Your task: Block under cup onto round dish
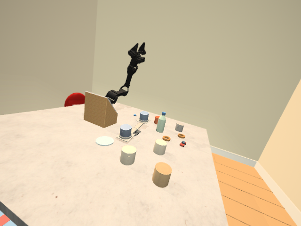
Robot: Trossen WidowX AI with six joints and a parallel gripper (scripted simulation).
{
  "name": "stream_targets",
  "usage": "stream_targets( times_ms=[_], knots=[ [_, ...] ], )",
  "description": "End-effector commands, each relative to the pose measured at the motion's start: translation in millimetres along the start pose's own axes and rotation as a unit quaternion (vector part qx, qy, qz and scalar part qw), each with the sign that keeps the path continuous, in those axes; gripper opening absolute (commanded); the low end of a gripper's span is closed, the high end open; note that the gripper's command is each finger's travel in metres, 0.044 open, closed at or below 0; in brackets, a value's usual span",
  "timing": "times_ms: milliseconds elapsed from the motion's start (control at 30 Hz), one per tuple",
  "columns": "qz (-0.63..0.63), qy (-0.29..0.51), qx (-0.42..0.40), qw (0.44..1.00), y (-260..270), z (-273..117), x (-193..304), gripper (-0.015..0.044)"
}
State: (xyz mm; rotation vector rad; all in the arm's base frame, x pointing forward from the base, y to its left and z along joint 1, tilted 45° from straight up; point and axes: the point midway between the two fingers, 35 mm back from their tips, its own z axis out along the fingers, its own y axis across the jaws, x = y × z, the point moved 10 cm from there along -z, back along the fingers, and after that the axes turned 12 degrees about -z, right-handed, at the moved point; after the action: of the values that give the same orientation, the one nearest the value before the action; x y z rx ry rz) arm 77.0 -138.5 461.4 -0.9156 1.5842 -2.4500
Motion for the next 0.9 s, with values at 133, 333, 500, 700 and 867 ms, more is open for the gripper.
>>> stream_targets(
  times_ms=[133, 333, 500, 700, 867],
  knots=[
    [0.047, -0.076, -0.073, 0.993, 36.3, 18.0, -19.8, 0.044],
    [0.087, -0.129, -0.132, 0.979, 63.1, 27.1, -34.7, 0.044],
    [0.123, -0.169, -0.181, 0.961, 85.0, 31.8, -47.2, 0.044],
    [0.168, -0.213, -0.241, 0.932, 110.5, 34.2, -62.1, 0.044],
    [0.207, -0.245, -0.292, 0.901, 130.8, 33.6, -74.3, 0.044]
  ],
)
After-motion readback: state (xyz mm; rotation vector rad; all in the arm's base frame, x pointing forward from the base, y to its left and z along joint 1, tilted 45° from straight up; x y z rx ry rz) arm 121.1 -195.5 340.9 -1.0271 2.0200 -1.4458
